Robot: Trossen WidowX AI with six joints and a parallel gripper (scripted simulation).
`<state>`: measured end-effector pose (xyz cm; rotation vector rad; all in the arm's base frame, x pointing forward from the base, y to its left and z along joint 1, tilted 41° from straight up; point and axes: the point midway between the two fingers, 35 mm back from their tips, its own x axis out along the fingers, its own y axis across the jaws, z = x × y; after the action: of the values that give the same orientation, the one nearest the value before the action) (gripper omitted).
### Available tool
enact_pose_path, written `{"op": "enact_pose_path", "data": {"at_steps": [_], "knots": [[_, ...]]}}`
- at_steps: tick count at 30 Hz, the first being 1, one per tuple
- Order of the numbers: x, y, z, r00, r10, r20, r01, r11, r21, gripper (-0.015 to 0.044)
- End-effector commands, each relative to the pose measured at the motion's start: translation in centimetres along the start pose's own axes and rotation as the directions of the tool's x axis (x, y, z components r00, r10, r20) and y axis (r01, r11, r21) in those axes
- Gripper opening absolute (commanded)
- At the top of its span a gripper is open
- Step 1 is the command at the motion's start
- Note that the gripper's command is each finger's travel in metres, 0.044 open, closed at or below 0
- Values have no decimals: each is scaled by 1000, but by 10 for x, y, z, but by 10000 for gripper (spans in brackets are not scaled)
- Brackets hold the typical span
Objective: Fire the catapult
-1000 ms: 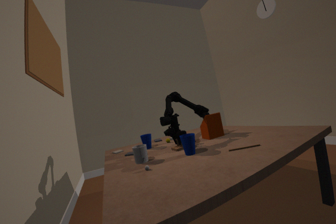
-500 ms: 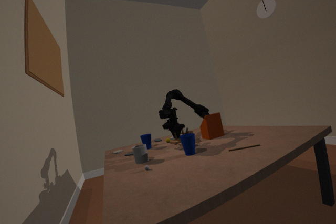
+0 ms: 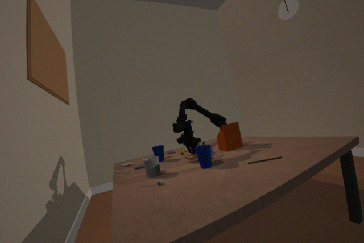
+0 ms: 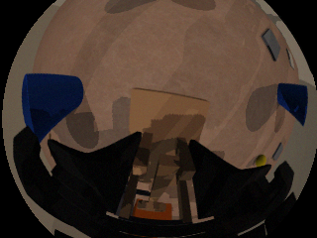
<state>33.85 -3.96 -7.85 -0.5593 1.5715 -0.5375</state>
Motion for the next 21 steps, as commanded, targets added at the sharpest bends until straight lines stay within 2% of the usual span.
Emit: {"op": "enact_pose_path", "data": {"at_steps": [1, 15, 21], "knots": [[5, 0, 0, 1000, -5, 2, 5, 1000, -7, 0], [28, -1, -1, 1000, -7, 0, 7, 1000, -8, 0], [25, -1, -1, 1000, -2, -1, 2, 1000, 0, 0]]}}
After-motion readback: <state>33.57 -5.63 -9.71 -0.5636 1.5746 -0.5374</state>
